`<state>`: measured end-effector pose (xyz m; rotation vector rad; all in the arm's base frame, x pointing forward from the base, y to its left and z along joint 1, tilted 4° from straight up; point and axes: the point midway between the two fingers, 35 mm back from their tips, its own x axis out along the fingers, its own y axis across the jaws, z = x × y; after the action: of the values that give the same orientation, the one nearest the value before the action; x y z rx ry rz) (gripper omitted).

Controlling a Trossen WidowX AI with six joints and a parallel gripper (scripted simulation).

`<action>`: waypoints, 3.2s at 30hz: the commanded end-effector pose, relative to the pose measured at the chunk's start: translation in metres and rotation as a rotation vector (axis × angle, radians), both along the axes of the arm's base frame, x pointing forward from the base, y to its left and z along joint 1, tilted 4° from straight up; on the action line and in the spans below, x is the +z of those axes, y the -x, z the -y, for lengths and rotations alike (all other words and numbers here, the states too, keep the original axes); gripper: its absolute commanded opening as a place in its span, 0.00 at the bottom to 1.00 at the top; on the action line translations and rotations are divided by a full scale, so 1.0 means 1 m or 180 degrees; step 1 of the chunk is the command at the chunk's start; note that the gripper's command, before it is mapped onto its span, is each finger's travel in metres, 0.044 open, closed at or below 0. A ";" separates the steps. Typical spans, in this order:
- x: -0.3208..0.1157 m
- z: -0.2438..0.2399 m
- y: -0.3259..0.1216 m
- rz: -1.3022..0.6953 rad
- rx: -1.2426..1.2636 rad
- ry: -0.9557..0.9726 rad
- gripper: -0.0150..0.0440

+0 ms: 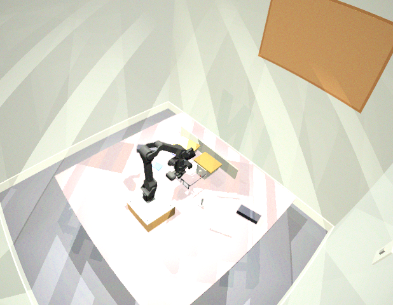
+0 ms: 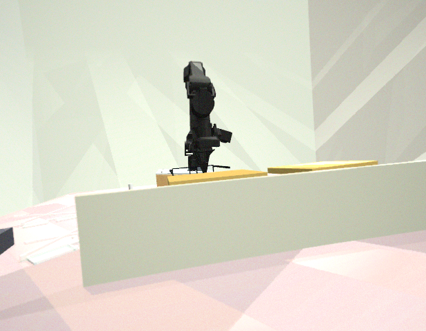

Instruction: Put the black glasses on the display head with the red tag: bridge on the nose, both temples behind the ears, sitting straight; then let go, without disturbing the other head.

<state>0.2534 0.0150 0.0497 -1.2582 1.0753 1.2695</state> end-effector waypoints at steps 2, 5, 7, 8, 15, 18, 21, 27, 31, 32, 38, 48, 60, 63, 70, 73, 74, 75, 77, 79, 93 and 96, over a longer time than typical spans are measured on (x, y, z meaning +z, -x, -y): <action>-0.006 -0.001 0.000 -0.0022 0.0009 -0.0010 0.25; -0.009 -0.001 0.000 -0.0022 0.0009 -0.0010 0.25; -0.011 -0.001 0.000 -0.0022 0.0009 -0.0010 0.25; -0.012 -0.001 0.000 -0.0022 0.0009 -0.0010 0.25; -0.018 -0.002 0.000 -0.0022 0.0009 -0.0011 0.25; -0.020 -0.002 0.000 -0.0022 0.0009 -0.0011 0.25; -0.023 -0.003 0.000 -0.0022 0.0009 -0.0011 0.25; -0.023 -0.003 -0.001 -0.0022 0.0009 -0.0011 0.25; -0.023 -0.003 -0.005 -0.0021 0.0009 -0.0011 0.25; -0.023 -0.003 -0.006 -0.0020 0.0009 -0.0011 0.25; -0.023 -0.004 -0.014 -0.0008 0.0009 -0.0012 0.25; -0.022 -0.005 -0.027 -0.0001 0.0008 -0.0013 0.25; -0.021 -0.007 -0.045 0.0001 0.0009 -0.0013 0.25; -0.021 -0.008 -0.050 0.0002 0.0009 -0.0013 0.25; -0.020 -0.009 -0.060 0.0005 0.0009 -0.0014 0.25; -0.019 -0.009 -0.065 0.0006 0.0009 -0.0014 0.25; -0.019 -0.009 -0.066 0.0007 0.0009 -0.0014 0.25; -0.019 -0.010 -0.068 0.0007 0.0009 -0.0014 0.25; -0.019 -0.010 -0.071 0.0008 0.0009 -0.0014 0.25; -0.019 -0.010 -0.074 0.0009 0.0009 -0.0014 0.25; -0.018 -0.012 -0.095 0.0015 0.0009 -0.0015 0.25; -0.018 -0.013 -0.099 0.0017 0.0009 -0.0015 0.25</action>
<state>0.3478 0.0268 0.0326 -1.2651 1.0650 1.2678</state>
